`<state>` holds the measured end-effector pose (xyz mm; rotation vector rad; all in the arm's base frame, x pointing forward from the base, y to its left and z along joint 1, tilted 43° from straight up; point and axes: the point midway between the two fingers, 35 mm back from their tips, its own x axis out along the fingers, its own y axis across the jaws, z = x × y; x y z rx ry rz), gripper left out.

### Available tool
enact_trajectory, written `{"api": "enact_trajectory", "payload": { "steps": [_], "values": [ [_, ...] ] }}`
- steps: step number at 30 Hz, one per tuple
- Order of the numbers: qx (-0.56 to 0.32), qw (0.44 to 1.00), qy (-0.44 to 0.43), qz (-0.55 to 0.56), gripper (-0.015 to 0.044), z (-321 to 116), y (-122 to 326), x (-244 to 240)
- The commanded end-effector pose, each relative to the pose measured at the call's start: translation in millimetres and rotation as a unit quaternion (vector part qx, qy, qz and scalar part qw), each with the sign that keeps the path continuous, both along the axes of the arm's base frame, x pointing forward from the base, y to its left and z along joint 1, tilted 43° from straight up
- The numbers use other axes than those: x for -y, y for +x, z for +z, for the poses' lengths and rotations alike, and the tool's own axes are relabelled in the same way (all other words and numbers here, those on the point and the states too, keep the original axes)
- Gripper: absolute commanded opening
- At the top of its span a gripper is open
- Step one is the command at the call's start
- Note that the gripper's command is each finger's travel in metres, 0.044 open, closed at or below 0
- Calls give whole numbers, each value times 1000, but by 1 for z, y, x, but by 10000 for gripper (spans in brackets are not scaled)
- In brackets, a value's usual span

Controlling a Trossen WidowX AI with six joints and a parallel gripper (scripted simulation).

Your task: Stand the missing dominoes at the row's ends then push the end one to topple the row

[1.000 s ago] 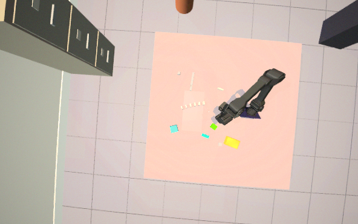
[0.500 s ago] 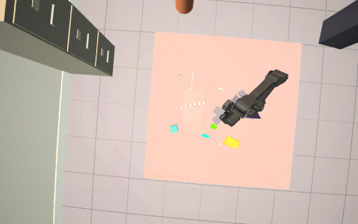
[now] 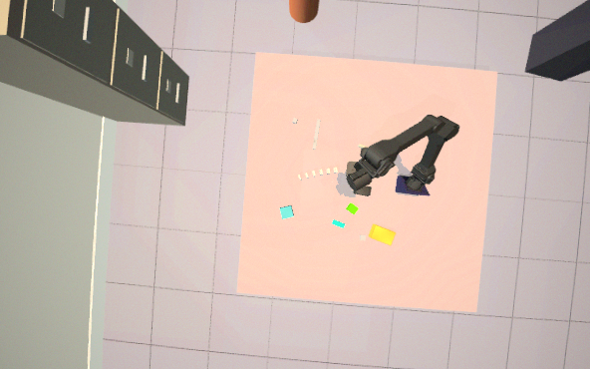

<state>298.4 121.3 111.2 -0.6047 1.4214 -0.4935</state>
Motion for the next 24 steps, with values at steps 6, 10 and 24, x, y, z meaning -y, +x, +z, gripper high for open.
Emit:
{"api": "enact_trajectory", "payload": {
  "steps": [6,10,24],
  "values": [
    [-104,986,-31,126,107,16,39,18],
    [-104,986,-31,126,107,16,39,18],
    [-103,986,-29,127,107,-16,50,43]
  ]
}}
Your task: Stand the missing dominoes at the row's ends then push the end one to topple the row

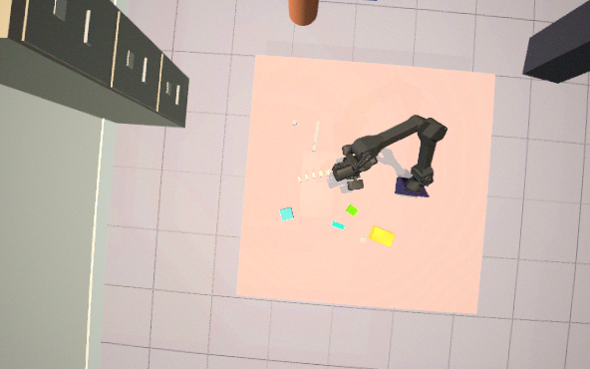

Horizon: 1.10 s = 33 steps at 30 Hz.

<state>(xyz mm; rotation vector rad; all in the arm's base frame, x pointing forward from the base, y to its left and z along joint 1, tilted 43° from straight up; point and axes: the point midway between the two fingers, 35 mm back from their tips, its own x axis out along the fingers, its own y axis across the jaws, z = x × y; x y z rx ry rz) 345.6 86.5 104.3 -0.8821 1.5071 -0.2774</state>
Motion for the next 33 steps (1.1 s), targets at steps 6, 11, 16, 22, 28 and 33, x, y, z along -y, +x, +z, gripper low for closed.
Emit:
{"api": "enact_trajectory", "payload": {
  "steps": [6,11,16,22,28,33],
  "values": [
    [1,1000,-2,4,107,-29,7,26],
    [1,1000,-3,4,107,-44,8,42],
    [1,1000,-5,3,107,-60,8,58],
    [1,1000,-7,3,107,-73,6,72],
    [1,1000,-7,3,107,-73,6,72],
    [1,1000,-7,3,133,-73,6,72]
  ]
}}
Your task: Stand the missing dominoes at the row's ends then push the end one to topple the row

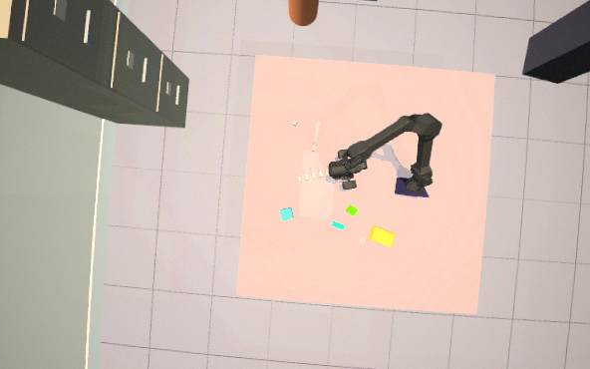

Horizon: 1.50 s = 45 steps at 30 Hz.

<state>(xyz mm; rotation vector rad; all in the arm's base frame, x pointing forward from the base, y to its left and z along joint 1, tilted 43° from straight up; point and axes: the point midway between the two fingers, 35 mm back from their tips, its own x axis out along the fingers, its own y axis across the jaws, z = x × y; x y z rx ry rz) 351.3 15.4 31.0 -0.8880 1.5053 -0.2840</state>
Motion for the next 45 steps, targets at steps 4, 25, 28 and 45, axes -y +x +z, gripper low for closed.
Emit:
{"api": "enact_trajectory", "payload": {
  "steps": [4,25,28,45],
  "values": [
    [1,1000,-3,3,238,1,1,1],
    [-1,1000,2,0,440,94,-14,-87],
    [-1,1000,2,0,440,96,-14,-89],
    [164,970,21,-178,440,129,-72,68]
  ]
}}
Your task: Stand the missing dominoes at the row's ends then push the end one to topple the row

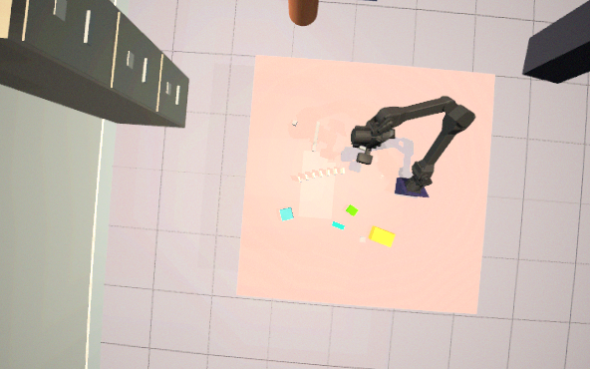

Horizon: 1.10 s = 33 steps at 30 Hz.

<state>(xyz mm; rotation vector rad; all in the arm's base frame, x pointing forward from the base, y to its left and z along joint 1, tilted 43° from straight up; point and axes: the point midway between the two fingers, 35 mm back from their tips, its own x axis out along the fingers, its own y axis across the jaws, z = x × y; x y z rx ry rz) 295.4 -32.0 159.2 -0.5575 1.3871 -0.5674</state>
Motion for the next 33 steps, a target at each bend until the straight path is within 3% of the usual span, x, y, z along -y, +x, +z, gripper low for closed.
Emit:
{"api": "enact_trajectory", "payload": {
  "steps": [1,8,16,33],
  "values": [
    [31,999,-2,-29,440,1,-16,20],
    [31,999,-2,-29,440,-3,-14,24],
    [32,999,-4,-29,440,-44,-8,65],
    [32,999,-5,-29,440,-54,-5,77]
  ]
}}
